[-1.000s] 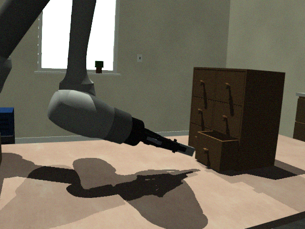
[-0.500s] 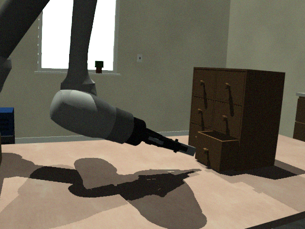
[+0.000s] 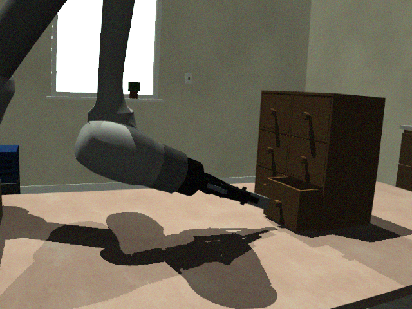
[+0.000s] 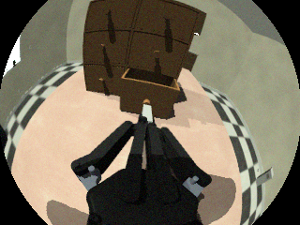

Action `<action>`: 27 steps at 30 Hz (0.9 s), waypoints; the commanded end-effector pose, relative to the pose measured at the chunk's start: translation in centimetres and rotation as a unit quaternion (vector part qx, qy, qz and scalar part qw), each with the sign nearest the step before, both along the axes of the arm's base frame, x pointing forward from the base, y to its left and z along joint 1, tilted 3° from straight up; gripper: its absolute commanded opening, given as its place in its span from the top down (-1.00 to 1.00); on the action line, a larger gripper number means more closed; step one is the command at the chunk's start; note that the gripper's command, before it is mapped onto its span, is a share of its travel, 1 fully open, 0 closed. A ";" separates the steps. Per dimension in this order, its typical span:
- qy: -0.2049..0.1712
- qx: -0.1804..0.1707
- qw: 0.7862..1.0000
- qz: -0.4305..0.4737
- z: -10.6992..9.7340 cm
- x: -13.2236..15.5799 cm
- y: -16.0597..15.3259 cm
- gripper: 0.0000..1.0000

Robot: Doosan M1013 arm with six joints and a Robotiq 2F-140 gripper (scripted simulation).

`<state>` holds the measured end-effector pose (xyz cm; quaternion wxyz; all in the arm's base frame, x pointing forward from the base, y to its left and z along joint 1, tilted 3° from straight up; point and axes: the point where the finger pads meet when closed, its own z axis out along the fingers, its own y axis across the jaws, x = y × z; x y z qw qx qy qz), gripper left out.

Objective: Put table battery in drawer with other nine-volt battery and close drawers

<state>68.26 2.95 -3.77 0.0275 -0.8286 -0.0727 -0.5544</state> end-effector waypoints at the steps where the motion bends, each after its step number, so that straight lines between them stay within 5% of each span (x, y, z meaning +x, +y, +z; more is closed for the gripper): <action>1: 0.000 0.001 1.000 -0.002 -0.1 1.0 0.0 1.00; 27: 0.000 0.001 1.000 -0.002 -0.3 5.2 0.6 1.00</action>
